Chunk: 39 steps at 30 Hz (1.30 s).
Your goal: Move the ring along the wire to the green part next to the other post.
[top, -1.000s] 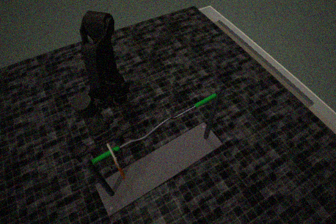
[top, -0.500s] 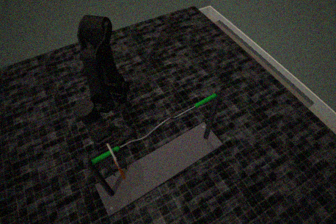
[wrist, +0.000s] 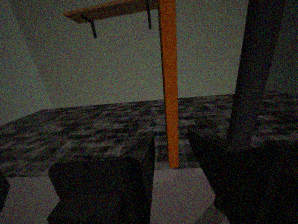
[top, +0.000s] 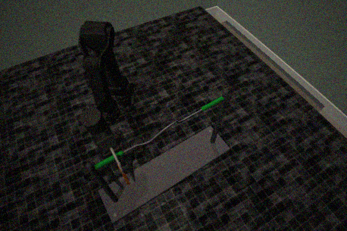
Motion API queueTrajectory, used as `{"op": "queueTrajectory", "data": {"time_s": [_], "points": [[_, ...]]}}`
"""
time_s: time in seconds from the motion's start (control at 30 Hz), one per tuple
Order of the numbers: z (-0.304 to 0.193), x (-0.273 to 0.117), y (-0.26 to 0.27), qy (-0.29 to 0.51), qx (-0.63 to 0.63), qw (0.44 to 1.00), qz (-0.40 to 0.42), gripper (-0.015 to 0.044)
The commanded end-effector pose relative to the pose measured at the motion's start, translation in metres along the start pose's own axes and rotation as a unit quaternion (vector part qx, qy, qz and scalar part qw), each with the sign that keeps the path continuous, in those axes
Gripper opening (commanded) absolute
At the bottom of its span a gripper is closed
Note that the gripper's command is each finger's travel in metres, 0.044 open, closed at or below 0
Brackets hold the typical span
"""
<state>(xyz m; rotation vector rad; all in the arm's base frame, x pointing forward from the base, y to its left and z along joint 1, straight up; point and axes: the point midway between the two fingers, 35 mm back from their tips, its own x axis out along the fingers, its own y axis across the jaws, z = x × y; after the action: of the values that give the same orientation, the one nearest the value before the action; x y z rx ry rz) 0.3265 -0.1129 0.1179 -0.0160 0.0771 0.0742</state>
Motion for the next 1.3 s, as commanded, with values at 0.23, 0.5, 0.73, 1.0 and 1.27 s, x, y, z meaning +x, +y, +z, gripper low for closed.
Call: {"op": "queueTrajectory", "data": {"time_s": [0.23, 0.5, 0.73, 1.0, 1.27], "points": [[0.002, 0.018, 0.0, -0.005, 0.0, 1.0, -0.003, 0.016], [0.002, 0.018, 0.0, -0.005, 0.0, 1.0, -0.003, 0.016], [0.002, 0.018, 0.0, -0.005, 0.0, 1.0, -0.003, 0.016], [0.002, 0.018, 0.0, -0.005, 0.0, 1.0, -0.003, 0.016], [0.002, 0.018, 0.0, -0.005, 0.0, 1.0, -0.003, 0.016]]}}
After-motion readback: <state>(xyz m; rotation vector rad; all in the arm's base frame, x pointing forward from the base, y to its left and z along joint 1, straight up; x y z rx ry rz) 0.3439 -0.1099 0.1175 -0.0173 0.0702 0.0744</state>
